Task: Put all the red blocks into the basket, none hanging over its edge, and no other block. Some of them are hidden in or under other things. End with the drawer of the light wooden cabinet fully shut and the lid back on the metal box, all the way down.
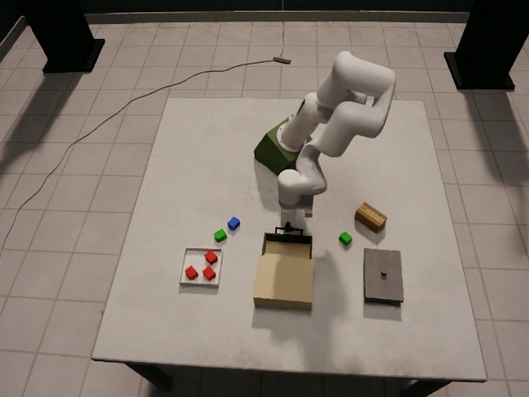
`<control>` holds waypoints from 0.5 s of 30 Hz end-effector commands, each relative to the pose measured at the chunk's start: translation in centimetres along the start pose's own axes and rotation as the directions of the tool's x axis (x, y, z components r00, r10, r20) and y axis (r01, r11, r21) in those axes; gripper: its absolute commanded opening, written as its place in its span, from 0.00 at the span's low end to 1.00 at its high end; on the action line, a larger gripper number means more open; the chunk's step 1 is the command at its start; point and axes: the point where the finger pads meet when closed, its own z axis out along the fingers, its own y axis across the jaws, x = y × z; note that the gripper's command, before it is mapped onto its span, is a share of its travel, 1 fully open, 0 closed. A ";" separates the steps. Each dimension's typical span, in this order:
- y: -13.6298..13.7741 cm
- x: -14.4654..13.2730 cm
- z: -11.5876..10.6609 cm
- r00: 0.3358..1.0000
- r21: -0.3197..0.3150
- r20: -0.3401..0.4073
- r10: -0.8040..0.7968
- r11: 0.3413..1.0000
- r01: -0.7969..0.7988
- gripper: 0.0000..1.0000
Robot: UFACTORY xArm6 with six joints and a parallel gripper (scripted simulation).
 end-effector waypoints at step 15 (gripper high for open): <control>0.1 0.0 0.2 1.000 -0.002 0.000 0.000 1.000 0.000 0.24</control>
